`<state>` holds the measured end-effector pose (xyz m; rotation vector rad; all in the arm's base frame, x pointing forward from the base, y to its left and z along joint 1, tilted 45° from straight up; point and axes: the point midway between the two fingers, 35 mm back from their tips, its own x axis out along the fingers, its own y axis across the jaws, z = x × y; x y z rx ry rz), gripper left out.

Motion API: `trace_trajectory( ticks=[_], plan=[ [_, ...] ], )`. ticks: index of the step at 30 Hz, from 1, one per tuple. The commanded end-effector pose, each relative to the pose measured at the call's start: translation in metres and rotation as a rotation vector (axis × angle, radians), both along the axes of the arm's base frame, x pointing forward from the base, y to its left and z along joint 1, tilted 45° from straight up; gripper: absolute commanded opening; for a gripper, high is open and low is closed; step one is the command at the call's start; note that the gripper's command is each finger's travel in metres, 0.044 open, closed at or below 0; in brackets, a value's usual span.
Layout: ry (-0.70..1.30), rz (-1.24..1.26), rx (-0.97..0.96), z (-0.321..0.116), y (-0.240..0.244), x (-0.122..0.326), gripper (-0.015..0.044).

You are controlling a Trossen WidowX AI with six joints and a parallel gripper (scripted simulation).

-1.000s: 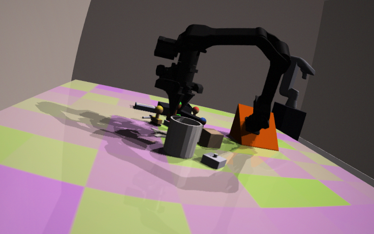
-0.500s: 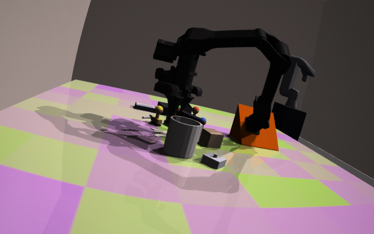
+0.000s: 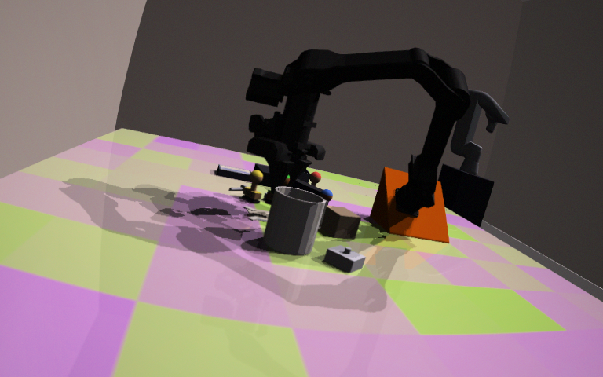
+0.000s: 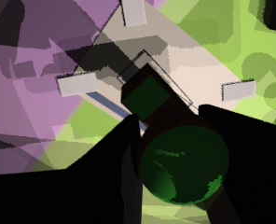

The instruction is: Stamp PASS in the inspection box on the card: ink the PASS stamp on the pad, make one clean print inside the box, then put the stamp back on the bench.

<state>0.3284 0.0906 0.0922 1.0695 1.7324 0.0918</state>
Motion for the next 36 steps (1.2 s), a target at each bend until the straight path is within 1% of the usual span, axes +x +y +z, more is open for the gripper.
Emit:
trace_trajectory(
  ticks=[1,36],
  plan=[
    [0.003,-0.001,0.003,-0.002,0.003,-0.001,0.0],
    [0.003,-0.003,0.003,-0.016,0.017,-0.004,0.0]
  ],
)
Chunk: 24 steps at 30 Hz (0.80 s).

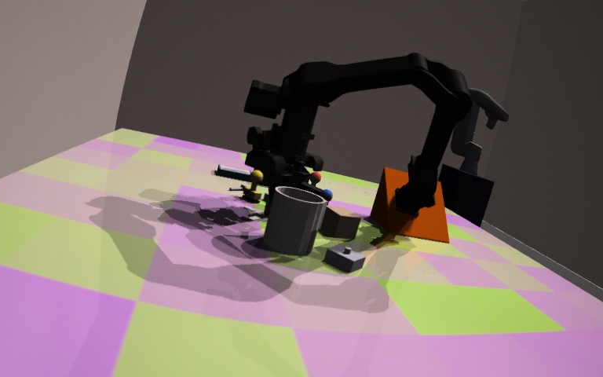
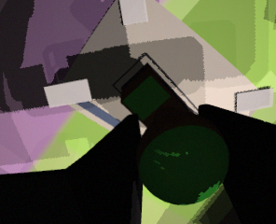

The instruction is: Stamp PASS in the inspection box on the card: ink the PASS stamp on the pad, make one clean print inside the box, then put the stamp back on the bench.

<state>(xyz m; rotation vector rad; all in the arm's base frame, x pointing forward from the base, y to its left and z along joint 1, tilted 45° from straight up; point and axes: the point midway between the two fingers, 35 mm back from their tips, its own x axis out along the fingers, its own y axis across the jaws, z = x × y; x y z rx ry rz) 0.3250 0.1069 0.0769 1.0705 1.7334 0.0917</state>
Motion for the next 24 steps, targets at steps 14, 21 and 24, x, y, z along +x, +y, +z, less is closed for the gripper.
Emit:
trace_trajectory(
  ticks=[14,21,24],
  plan=[
    [0.001,-0.002,0.003,-0.0022,0.0027,-0.0004,0.0],
    [0.001,-0.002,0.003,-0.0033,0.0038,-0.0004,0.0],
    [0.001,-0.002,0.003,-0.0033,0.0038,-0.0004,0.0]
  ],
)
